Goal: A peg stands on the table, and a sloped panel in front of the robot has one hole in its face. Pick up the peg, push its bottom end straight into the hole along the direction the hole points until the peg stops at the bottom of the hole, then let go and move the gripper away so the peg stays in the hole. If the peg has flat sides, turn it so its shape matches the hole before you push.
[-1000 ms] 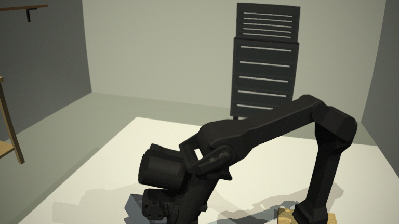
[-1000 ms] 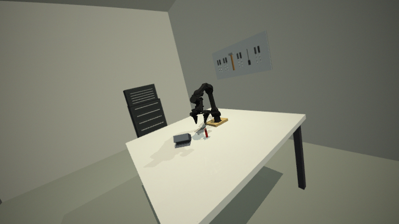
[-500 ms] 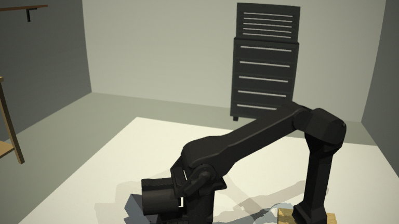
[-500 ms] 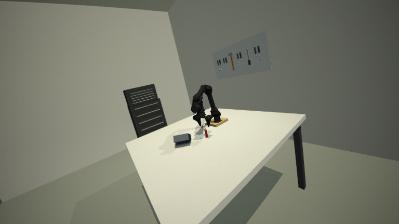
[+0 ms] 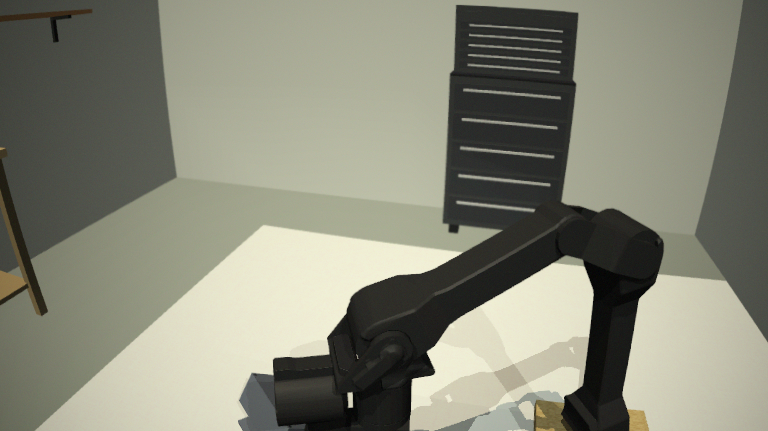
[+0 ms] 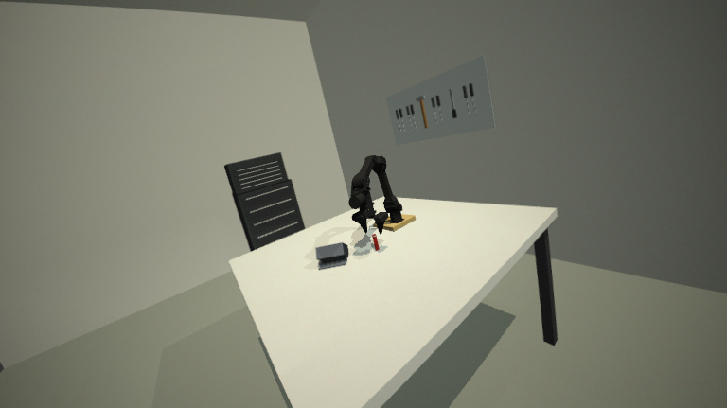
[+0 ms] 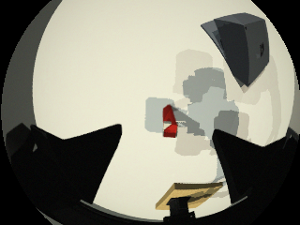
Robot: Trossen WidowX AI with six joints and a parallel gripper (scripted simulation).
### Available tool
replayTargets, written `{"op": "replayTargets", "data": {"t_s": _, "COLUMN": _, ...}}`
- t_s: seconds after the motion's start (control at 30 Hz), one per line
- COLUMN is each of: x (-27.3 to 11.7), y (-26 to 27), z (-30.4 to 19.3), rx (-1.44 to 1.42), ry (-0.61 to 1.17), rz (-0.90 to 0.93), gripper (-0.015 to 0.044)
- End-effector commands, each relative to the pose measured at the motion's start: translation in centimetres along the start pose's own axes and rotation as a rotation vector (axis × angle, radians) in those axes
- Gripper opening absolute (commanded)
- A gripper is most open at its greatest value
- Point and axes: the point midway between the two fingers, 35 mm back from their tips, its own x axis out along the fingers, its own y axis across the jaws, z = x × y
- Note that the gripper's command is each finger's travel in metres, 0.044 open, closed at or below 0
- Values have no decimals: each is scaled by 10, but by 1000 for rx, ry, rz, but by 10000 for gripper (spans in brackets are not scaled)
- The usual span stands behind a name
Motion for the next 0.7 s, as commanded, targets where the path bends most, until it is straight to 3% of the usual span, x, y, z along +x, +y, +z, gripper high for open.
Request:
{"op": "replayTargets", "data": {"t_s": 0.0, "x": 9, "y": -1, "z": -1, "rx": 4, "ry": 6, "rz": -7, "gripper": 440}}
{"op": "replayTargets", "data": {"t_s": 0.67, "x": 41, "y": -2, "z": -3, "rx": 4, "ry": 7, "rz": -7, "gripper": 440}}
